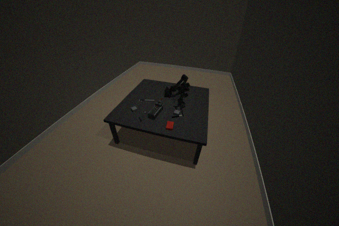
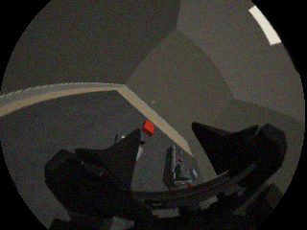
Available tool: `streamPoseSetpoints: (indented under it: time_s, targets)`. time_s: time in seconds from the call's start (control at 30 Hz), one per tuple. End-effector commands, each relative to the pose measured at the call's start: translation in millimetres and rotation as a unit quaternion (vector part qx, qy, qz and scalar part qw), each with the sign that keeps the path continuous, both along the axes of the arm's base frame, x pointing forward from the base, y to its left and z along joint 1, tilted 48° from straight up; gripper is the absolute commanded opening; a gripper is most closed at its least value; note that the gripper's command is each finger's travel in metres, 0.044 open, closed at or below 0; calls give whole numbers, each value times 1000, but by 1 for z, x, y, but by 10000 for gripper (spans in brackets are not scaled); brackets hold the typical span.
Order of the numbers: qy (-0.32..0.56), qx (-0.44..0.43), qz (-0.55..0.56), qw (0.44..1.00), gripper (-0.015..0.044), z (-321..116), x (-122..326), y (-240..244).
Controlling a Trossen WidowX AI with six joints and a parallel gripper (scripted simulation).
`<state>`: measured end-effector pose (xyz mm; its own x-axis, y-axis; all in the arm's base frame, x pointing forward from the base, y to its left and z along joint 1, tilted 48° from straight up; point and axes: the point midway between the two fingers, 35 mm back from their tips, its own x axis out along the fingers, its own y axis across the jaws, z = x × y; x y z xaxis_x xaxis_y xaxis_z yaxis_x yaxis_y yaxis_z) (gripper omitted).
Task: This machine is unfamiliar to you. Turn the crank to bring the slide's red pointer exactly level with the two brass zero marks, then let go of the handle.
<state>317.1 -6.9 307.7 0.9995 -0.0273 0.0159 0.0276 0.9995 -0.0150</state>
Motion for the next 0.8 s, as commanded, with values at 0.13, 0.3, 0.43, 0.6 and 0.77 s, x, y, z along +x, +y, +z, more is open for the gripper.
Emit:
streamPoseSetpoints:
  time_s: [0.13, 0.3, 0.43, 0.6, 0.77]
  targets:
    - [32, 0, 3, 999, 440, -9, 15, -7]
    - [77, 6, 7, 997, 440, -23, 36, -20]
    - [114, 14, 14, 993, 440, -36, 52, -30]
    - [158, 31, 22, 987, 440, -55, 69, -46]
    - [199, 53, 31, 978, 440, -75, 84, -63]
